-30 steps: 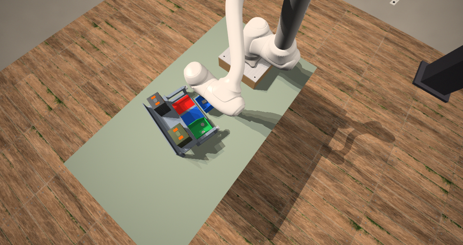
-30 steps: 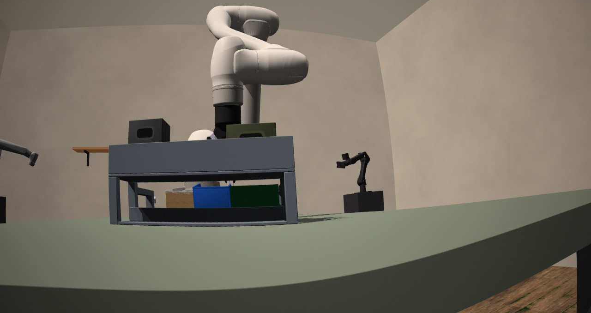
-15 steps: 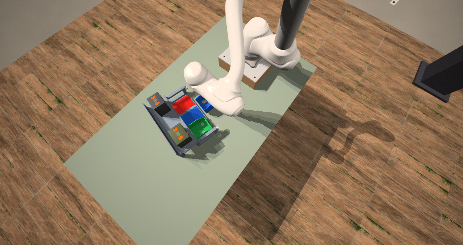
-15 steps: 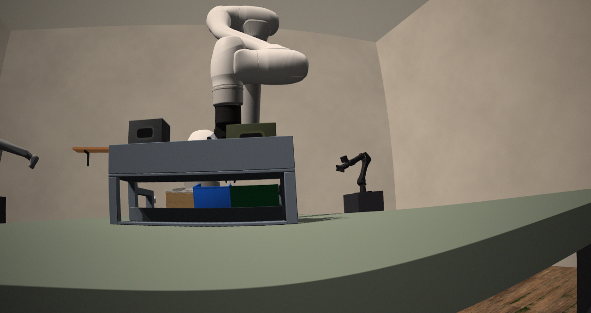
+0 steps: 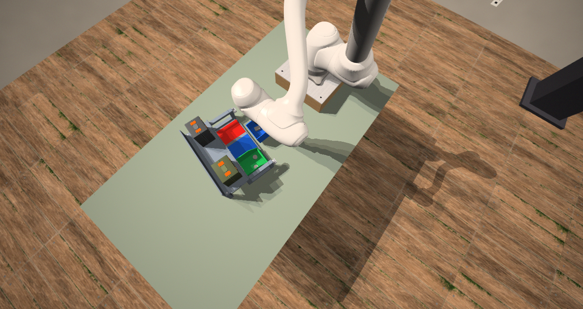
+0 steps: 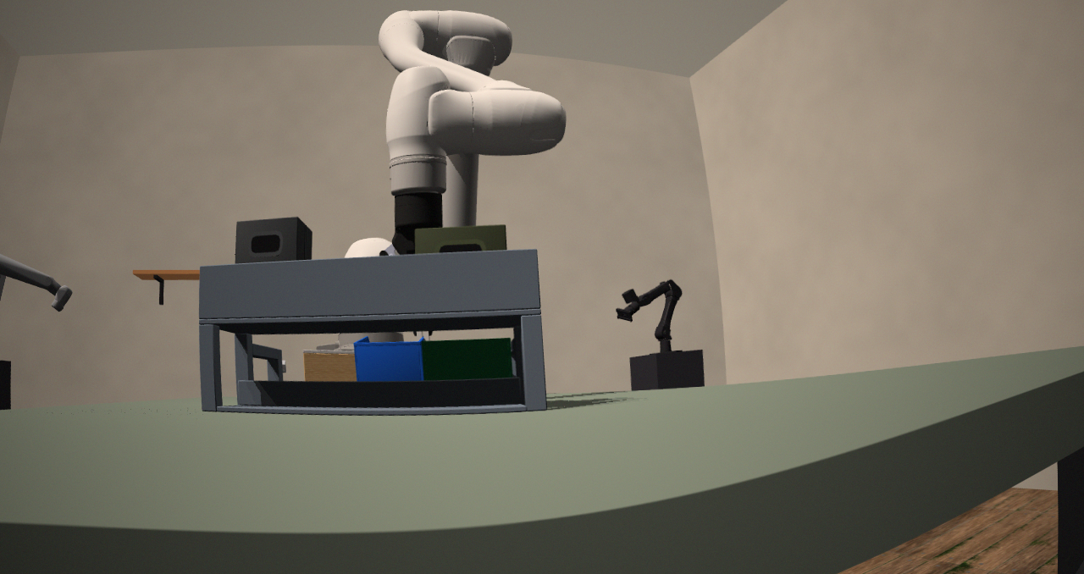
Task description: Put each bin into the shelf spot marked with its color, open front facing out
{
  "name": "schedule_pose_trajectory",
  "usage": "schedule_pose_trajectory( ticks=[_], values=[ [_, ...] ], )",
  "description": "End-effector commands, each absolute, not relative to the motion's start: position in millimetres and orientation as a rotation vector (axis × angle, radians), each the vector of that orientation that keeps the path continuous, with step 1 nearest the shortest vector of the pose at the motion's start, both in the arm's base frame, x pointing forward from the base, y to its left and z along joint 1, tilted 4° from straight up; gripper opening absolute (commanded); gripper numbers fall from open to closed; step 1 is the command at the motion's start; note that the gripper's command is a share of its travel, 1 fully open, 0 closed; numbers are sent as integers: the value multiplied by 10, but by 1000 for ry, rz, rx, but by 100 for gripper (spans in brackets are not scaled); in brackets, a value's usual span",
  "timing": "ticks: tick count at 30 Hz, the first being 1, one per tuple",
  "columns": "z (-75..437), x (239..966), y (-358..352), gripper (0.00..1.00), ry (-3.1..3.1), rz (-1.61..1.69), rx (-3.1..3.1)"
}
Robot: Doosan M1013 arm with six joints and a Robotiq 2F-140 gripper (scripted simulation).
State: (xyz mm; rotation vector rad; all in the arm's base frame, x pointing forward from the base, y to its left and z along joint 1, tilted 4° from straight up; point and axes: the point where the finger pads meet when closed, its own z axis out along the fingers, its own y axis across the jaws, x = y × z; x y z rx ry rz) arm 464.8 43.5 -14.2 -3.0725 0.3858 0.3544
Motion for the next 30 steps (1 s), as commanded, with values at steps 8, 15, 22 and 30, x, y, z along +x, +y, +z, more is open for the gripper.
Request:
schedule_pose_trajectory(
  ticks=[8,15,22,30],
  values=[
    [-129,4689,435,10,380,352,-3070],
    [-129,4694,433,10,380,352,-3070],
    [-130,4703,431,10,380,352,-3070],
    [-132,4729,424,10,380,352,-3070]
  ],
)
